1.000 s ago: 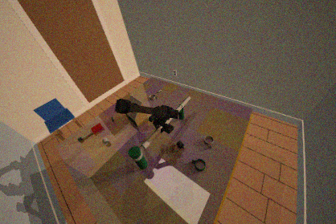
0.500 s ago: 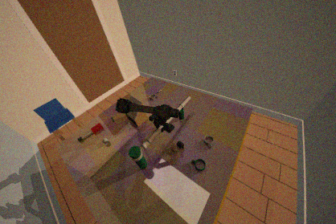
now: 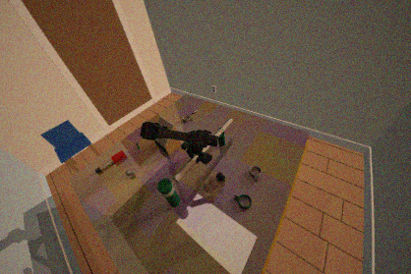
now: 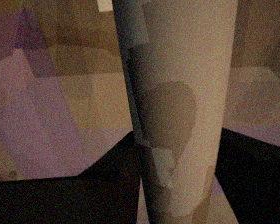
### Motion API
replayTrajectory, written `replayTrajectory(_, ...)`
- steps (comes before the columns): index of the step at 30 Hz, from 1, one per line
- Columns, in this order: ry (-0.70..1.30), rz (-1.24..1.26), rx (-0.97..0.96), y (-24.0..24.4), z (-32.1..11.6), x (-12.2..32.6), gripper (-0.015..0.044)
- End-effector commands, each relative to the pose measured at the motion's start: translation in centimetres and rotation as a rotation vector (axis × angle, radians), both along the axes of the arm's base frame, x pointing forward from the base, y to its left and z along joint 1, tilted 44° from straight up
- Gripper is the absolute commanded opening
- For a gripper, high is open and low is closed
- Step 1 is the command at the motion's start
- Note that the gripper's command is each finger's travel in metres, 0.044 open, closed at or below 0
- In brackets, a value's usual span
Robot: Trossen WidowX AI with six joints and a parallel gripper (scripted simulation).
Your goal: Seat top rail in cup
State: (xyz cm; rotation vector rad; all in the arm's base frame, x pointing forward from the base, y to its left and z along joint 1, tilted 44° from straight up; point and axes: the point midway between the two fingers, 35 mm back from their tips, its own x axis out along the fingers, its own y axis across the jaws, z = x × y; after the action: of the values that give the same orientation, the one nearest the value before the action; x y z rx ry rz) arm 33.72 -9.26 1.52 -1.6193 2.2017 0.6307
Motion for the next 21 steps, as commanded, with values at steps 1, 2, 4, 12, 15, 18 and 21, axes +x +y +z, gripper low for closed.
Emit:
replayTrajectory(1, -0.001, 0.012, -0.008, -0.01, 0.49, 0.13, 0.0)
replayTrajectory(2, -0.001, 0.009, -0.006, -0.01, 0.37, 0.1, 0.0)
replayTrajectory(4, -0.001, 0.003, -0.002, 0.0, 0.14, 0.04, 0.0)
replayTrajectory(12, 0.0, 0.001, -0.001, 0.0, 0.03, 0.01, 0.0)
replayTrajectory(15, 0.0, 0.001, -0.002, 0.02, 0.06, 0.03, 0.0)
replayTrajectory(18, 0.001, 0.002, -0.003, 0.04, 0.11, 0.06, 0.0)
replayTrajectory(21, 0.002, 0.002, -0.005, 0.06, 0.16, 0.09, 0.0)
